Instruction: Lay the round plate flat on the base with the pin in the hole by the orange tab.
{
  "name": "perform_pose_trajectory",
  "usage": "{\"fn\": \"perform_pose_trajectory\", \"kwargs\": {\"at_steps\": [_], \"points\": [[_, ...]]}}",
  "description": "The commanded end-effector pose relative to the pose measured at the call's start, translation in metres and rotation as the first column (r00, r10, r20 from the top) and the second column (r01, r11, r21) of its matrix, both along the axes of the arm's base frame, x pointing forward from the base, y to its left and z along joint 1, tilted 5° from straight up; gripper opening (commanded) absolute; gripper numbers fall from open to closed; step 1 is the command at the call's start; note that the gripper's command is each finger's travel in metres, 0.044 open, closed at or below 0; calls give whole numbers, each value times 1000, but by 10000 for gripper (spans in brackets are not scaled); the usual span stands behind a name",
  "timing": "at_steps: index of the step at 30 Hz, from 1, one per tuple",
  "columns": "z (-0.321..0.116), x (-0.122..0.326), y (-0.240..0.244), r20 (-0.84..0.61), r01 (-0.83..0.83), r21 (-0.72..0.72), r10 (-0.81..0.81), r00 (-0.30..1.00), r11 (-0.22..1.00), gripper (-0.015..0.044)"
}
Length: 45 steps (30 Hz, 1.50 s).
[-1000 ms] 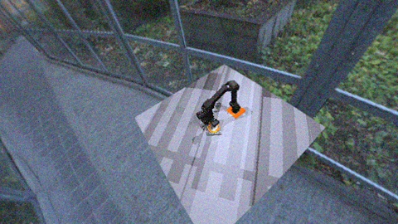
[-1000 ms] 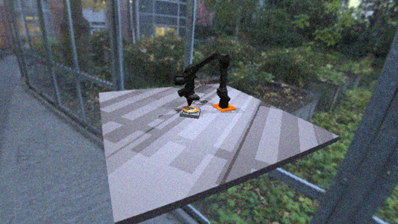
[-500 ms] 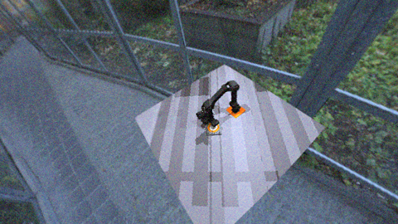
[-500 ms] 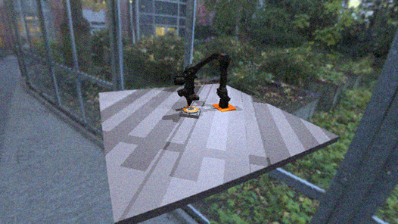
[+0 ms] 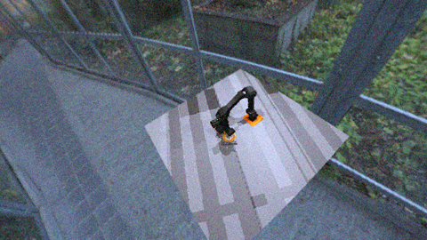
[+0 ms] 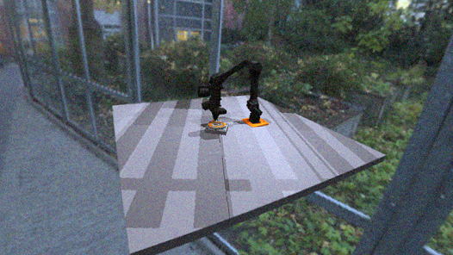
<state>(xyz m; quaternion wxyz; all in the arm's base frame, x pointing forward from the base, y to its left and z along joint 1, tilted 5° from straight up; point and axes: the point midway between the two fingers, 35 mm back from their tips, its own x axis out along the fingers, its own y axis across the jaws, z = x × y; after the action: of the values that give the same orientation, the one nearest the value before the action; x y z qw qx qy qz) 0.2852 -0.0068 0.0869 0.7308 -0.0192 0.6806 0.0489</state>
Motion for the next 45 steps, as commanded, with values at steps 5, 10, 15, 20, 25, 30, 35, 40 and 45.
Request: {"fn": "perform_pose_trajectory", "kwargs": {"at_steps": [5,10,15,20,25,30,35,40,45], "points": [[2,8,0,24,-1,-3,1,1000,1000,0],[2,8,0,24,-1,-3,1,1000,1000,0],[2,8,0,24,-1,-3,1,1000,1000,0],[3,11,1,24,-1,-3,1,1000,1000,0],[3,15,1,25,-1,-3,1,1000,1000,0],[3,15,1,25,-1,-3,1,1000,1000,0],[3,15,1,25,-1,-3,1,1000,1000,0],[3,15,2,25,-1,-3,1,1000,1000,0],[3,16,2,25,-1,-3,1,1000,1000,0]]}}
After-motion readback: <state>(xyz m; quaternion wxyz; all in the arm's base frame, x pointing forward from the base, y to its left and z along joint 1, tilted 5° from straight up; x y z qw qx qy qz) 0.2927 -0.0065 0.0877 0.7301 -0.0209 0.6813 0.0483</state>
